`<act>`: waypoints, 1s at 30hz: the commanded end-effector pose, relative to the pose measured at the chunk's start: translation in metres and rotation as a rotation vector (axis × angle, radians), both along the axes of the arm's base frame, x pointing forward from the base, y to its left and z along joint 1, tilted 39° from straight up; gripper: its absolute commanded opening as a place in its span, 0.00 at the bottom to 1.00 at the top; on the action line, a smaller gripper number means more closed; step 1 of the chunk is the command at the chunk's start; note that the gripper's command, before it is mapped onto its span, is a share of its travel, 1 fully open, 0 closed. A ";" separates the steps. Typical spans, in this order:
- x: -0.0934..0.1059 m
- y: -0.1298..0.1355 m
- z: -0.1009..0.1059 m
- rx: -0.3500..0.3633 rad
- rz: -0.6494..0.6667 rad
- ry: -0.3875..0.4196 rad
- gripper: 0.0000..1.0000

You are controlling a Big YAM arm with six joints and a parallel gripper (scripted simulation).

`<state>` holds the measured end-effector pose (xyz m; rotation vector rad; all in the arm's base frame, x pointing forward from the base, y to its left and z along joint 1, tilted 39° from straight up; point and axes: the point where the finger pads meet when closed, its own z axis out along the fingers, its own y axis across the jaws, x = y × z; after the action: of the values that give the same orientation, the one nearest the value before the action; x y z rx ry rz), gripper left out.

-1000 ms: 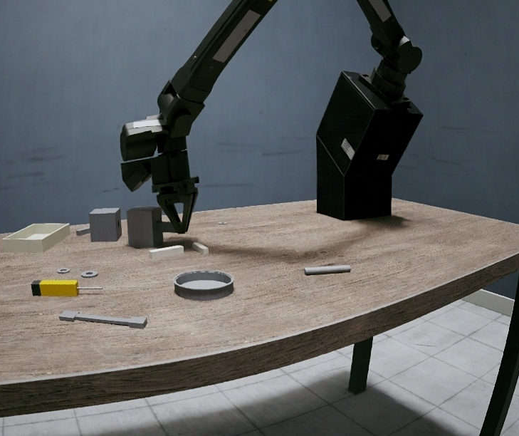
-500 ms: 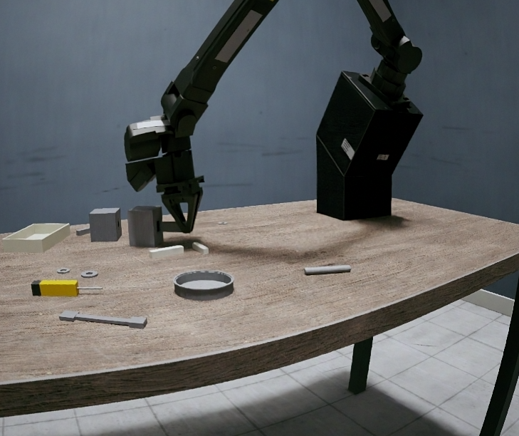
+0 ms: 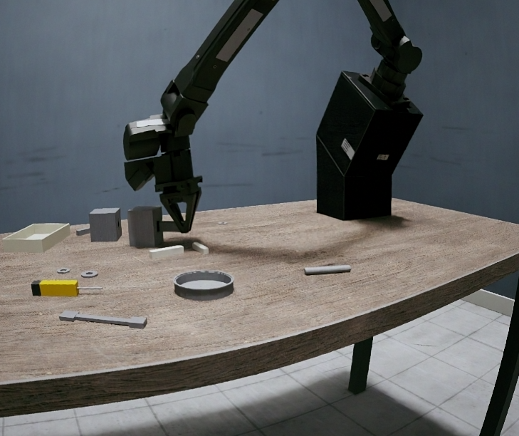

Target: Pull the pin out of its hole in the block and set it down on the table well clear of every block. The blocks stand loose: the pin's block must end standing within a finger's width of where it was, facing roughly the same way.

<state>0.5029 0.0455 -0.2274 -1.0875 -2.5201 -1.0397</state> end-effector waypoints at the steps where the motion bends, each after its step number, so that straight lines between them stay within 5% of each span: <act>1: 0.008 0.003 0.013 -0.009 -0.001 -0.022 0.00; 30: 0.004 0.007 0.016 -0.015 0.003 -0.030 0.00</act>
<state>0.4980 0.0506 -0.2240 -1.0798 -2.5309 -1.0355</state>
